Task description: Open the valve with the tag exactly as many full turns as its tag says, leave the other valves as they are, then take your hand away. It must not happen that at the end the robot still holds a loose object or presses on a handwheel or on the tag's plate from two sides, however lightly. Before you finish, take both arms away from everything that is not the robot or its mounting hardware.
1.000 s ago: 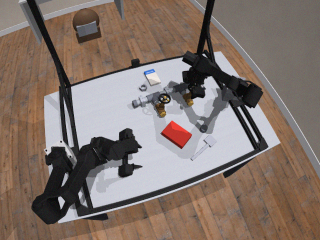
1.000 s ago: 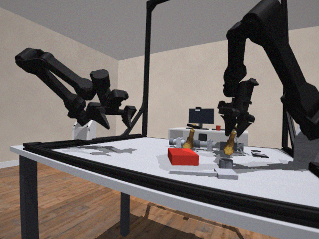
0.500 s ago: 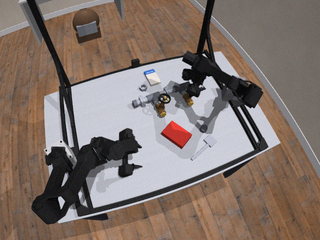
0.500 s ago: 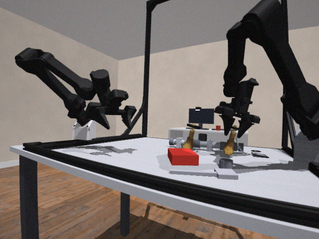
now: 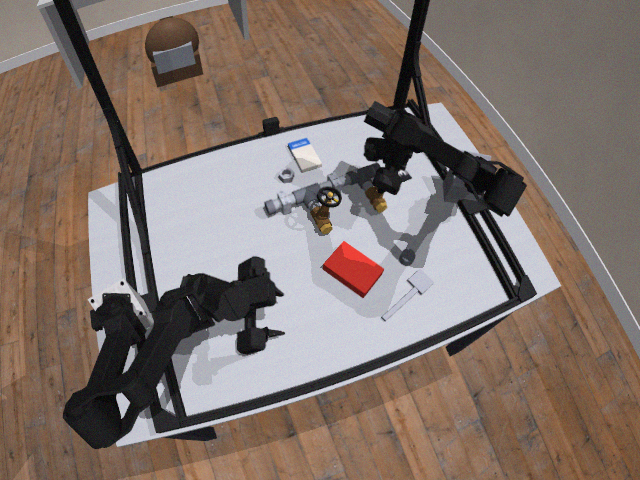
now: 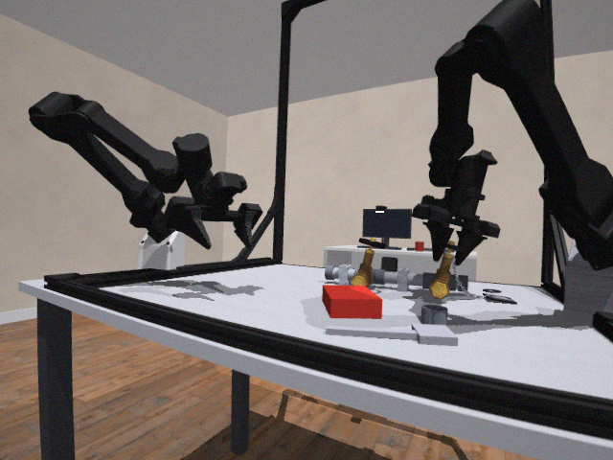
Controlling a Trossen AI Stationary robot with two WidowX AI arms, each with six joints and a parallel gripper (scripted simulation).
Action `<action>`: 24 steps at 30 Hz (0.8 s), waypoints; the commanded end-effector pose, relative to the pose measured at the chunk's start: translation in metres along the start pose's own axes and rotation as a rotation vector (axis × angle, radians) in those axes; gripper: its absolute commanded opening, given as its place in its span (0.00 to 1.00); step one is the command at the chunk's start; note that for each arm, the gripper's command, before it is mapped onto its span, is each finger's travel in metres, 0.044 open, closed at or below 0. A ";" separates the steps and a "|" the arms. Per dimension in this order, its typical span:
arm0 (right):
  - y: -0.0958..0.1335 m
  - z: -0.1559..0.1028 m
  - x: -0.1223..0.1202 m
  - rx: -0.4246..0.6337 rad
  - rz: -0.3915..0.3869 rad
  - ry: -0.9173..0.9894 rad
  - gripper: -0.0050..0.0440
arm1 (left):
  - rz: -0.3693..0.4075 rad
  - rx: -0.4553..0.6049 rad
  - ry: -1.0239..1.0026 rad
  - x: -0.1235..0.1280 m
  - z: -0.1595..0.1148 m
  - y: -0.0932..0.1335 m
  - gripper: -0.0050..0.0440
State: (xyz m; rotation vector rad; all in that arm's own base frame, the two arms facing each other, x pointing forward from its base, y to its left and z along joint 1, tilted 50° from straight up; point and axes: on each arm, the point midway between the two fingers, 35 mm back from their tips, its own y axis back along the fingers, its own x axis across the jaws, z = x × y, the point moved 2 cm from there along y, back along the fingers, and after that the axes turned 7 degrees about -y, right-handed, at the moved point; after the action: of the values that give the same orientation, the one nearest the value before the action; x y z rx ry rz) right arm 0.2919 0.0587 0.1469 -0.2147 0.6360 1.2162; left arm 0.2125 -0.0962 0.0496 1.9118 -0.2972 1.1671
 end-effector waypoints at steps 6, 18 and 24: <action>0.000 0.000 0.000 0.000 0.000 0.000 0.92 | 0.002 0.000 0.000 0.000 0.000 0.000 0.10; 0.000 0.000 0.000 0.000 0.000 0.000 0.92 | -0.001 -0.001 0.584 0.000 0.000 0.000 0.10; 0.000 0.000 0.000 0.000 0.000 0.000 0.92 | -0.001 -0.002 0.969 0.000 0.000 0.000 0.10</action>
State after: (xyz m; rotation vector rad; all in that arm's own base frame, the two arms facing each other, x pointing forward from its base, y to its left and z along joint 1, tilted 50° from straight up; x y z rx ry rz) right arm 0.2919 0.0587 0.1469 -0.2147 0.6360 1.2162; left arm 0.2126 -0.0961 0.0495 1.2935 0.1448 1.8125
